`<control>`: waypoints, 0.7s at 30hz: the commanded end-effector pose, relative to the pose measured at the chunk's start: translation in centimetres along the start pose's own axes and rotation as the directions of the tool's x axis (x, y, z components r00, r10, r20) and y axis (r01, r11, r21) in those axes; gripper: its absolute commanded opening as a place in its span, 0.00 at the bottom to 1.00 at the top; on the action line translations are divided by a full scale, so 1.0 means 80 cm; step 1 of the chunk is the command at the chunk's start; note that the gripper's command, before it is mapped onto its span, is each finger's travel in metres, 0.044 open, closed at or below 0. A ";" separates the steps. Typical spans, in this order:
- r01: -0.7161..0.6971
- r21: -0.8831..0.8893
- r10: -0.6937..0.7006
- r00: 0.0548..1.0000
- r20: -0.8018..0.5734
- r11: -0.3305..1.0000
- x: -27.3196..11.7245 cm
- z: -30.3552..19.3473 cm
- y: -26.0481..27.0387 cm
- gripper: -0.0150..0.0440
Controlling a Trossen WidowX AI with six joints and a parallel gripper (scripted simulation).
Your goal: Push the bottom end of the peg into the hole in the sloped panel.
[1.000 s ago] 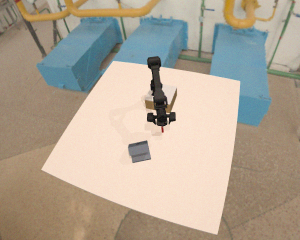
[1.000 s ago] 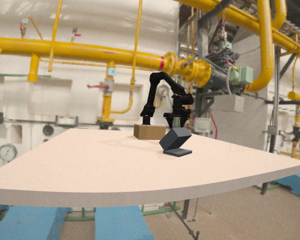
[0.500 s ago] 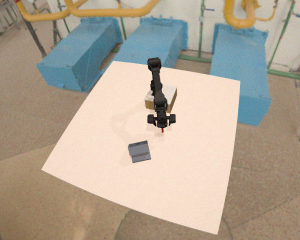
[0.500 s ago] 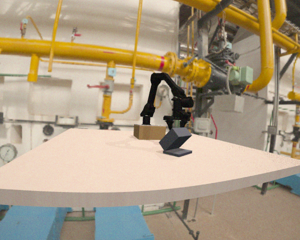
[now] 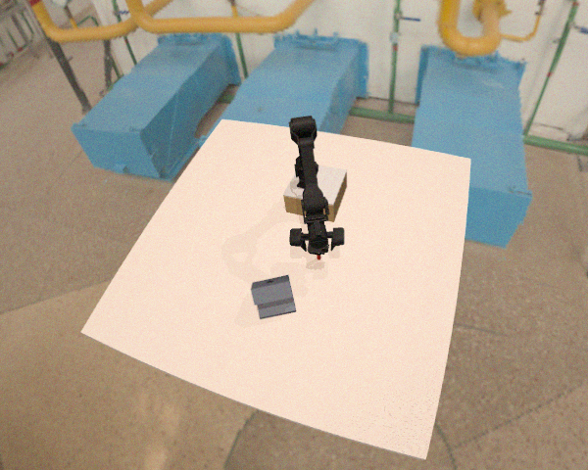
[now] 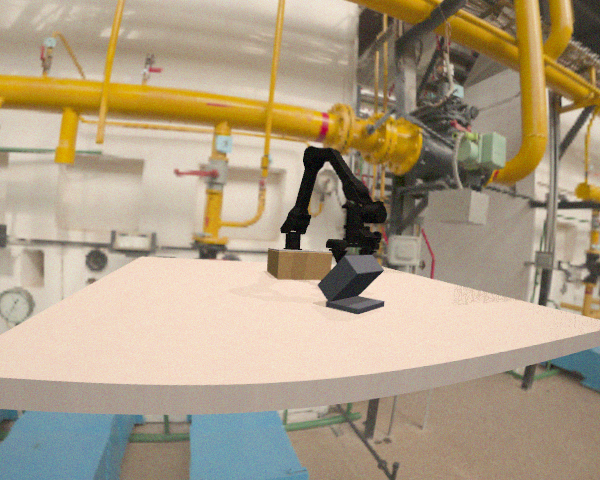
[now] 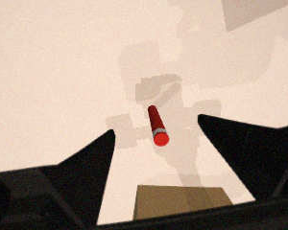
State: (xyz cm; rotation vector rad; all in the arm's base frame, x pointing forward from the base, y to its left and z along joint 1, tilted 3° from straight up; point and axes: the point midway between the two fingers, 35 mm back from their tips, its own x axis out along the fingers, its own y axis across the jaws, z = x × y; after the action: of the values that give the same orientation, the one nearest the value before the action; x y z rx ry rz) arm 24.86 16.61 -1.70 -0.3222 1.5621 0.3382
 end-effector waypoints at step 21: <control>0.001 0.000 -0.001 1.000 -0.004 1.000 0.024 -0.004 -0.001 0.69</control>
State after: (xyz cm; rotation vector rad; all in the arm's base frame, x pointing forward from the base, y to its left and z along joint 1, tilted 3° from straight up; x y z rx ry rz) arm 24.56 16.40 -3.68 -0.3247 1.5677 0.3364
